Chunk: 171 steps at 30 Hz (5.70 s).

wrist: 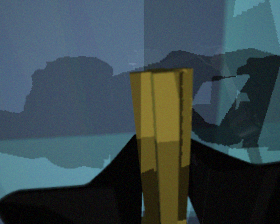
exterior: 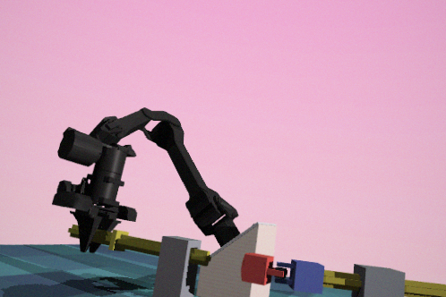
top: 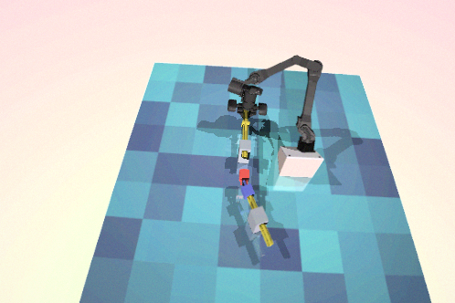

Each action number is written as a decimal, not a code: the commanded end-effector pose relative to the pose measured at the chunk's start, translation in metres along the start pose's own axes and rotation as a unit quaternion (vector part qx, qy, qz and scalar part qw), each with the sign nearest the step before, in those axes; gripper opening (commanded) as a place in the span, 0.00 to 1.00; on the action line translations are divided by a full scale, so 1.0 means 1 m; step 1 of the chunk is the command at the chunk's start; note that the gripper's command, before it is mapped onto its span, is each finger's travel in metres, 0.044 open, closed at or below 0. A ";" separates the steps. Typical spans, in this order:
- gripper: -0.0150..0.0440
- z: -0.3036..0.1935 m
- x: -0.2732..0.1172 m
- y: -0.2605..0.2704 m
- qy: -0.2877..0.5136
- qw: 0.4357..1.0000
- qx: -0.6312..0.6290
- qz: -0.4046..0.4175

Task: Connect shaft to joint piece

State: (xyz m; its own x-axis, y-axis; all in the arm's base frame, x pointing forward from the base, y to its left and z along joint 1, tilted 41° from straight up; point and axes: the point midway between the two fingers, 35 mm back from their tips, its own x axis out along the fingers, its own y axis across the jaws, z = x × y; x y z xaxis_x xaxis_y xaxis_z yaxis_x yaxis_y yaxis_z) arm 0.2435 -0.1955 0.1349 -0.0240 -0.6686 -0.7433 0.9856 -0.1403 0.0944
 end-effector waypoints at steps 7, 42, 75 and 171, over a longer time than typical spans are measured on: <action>0.37 0.000 0.000 0.000 0.000 1.000 0.000 0.000; 0.37 0.000 0.000 0.000 0.000 1.000 -0.001 -0.001; 0.25 -0.001 0.000 0.000 0.001 1.000 -0.002 -0.028; 0.63 -0.102 0.000 0.000 0.003 0.999 -0.001 -0.039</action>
State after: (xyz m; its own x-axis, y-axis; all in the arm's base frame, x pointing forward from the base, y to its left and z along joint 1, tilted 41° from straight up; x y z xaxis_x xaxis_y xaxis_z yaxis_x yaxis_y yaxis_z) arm 0.2599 -0.1211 0.0674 -0.1016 -0.6519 -0.7514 0.9811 -0.1908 0.0330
